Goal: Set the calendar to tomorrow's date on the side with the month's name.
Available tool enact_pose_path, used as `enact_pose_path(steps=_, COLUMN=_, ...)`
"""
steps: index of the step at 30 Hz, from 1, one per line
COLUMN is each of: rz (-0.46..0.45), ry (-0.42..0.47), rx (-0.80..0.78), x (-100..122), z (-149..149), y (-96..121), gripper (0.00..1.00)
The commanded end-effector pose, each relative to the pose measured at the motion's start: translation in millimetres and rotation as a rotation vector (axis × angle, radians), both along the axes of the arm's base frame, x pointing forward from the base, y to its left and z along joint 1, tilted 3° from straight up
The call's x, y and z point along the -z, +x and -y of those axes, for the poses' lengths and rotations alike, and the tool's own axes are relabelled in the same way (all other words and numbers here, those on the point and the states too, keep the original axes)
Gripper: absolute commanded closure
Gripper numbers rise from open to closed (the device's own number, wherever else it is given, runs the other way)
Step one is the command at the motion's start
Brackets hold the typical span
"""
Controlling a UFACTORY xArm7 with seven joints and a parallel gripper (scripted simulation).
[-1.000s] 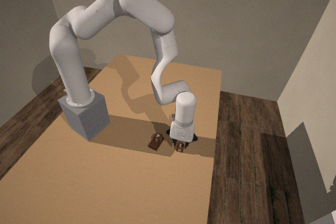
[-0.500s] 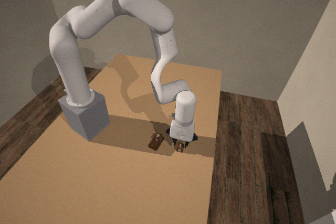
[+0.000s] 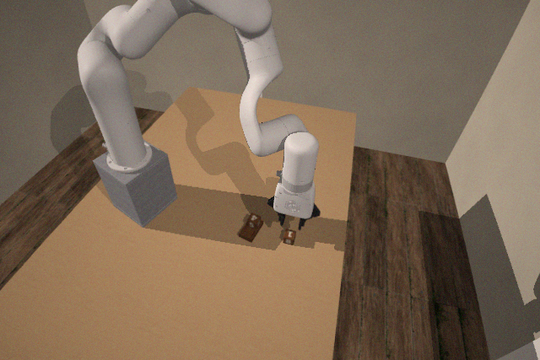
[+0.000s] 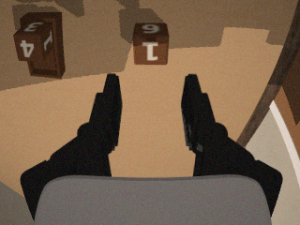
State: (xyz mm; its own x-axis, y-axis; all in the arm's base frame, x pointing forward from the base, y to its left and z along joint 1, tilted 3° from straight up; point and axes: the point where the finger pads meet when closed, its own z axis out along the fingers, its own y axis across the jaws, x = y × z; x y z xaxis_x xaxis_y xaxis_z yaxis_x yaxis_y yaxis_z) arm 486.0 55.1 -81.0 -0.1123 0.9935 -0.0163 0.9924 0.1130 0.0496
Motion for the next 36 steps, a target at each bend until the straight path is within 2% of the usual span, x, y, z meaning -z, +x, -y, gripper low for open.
enact_pose_path(steps=1, rz=0.003, ry=0.000, rx=0.000, x=-3.7, z=0.1, y=1.0, gripper=0.51)
enact_pose_path(steps=7, rz=-0.001, ry=-0.032, rx=0.003, x=-2.4, z=0.2, y=-0.2, gripper=0.51)
enact_pose_path(steps=13, rz=0.013, ry=-0.225, rx=0.014, x=-0.5, z=-0.7, y=-1.6, gripper=0.51)
enact_pose_path(steps=15, rz=0.013, ry=-0.225, rx=0.014, x=-0.5, z=-0.7, y=-1.6, gripper=0.51)
enact_pose_path(steps=18, rz=0.034, ry=-0.295, rx=0.016, x=-3.0, z=-2.6, y=0.4, gripper=0.51)
enact_pose_path(steps=24, rz=0.036, ry=-0.320, rx=0.017, x=-2.1, z=-6.0, y=0.0, gripper=0.51)
enact_pose_path(steps=26, rz=0.033, ry=-0.364, rx=0.018, x=-0.3, z=-6.3, y=-0.7, gripper=0.51)
enact_pose_path(steps=30, rz=0.047, ry=-0.510, rx=0.026, x=1.0, z=-7.2, y=-1.2, gripper=0.51)
enact_pose_path(steps=32, rz=0.047, ry=-0.510, rx=0.026, x=1.0, z=-7.2, y=-1.2, gripper=0.51)
enact_pose_path(steps=36, rz=0.072, ry=-0.606, rx=0.031, x=-1.6, z=-8.5, y=0.2, gripper=0.51)
